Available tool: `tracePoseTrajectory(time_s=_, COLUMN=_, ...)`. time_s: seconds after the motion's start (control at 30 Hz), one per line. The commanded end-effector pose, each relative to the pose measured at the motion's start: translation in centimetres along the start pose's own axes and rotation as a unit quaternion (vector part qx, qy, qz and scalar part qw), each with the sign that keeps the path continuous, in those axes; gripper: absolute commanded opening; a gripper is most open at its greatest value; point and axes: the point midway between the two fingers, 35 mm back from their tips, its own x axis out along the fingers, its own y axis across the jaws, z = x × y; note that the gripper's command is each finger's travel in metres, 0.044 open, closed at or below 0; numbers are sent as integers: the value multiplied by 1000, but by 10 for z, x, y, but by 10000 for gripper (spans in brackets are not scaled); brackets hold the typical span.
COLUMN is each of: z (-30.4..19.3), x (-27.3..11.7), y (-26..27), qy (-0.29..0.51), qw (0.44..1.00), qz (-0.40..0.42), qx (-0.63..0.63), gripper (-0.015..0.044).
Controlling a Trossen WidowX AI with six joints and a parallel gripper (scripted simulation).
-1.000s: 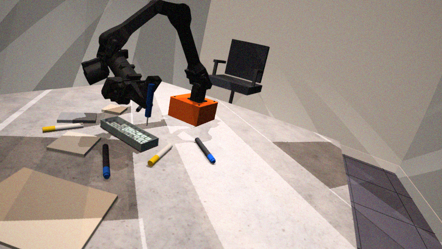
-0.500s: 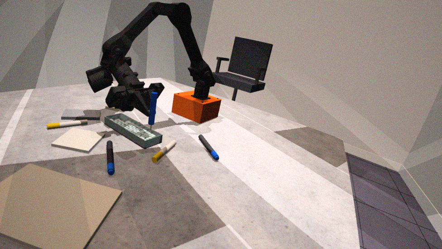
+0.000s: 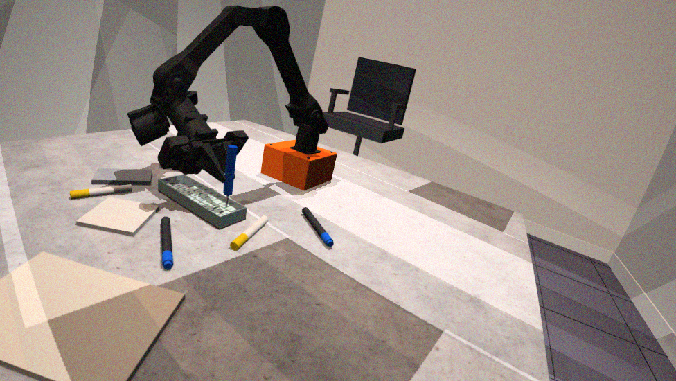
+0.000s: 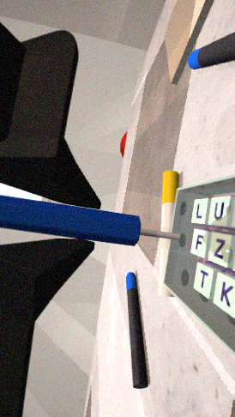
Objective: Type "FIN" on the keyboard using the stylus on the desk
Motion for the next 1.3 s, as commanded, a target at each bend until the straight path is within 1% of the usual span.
tracePoseTrajectory(time_s=0.0, z=3, x=2, y=0, qy=2, qw=1000, qz=0, qx=4, gripper=81)
tracePoseTrajectory(time_s=1.27, z=14, x=8, y=0, qy=2, qw=1000, qz=0, qx=4, gripper=81)
